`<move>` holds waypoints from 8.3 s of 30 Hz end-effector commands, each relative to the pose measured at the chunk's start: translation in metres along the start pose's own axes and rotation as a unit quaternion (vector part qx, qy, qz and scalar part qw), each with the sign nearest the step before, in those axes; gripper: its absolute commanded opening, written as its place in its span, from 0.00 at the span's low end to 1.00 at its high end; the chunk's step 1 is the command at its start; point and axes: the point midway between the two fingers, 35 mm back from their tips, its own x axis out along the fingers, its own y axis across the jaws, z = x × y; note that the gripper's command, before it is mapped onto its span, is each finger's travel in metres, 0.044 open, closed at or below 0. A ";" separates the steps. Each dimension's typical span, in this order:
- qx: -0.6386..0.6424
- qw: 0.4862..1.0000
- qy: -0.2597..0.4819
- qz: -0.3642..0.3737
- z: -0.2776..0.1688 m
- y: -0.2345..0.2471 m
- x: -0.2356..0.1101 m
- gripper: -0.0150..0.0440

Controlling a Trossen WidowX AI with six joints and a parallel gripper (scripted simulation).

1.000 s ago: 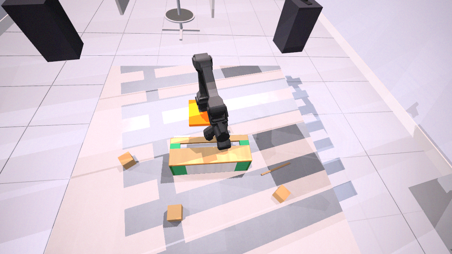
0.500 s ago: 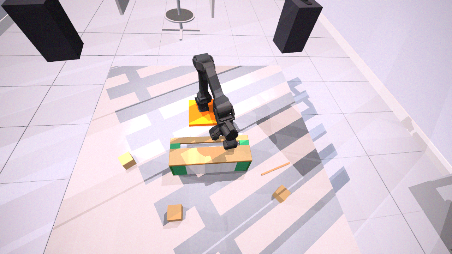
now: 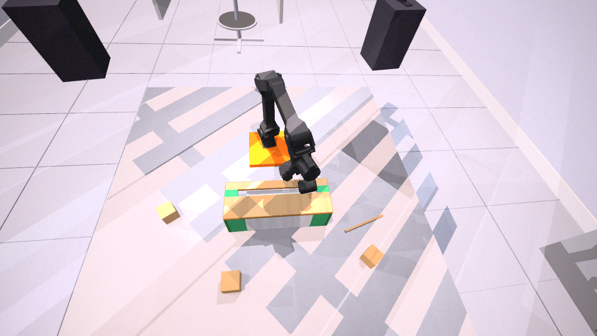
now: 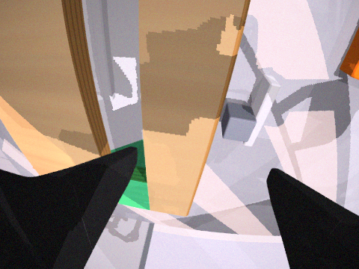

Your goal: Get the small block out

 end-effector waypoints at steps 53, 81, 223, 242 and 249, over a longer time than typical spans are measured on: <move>-0.984 0.038 -0.133 -0.114 -0.049 -0.035 -0.014 0.74; -0.766 -0.593 -0.063 -0.241 -0.060 -0.046 -0.017 0.74; -0.454 -0.865 -0.072 -0.201 -0.011 -0.056 -0.044 0.25; -0.453 -0.866 -0.072 -0.201 -0.010 -0.056 -0.045 0.25; -0.453 -0.866 -0.072 -0.201 -0.010 -0.056 -0.045 0.25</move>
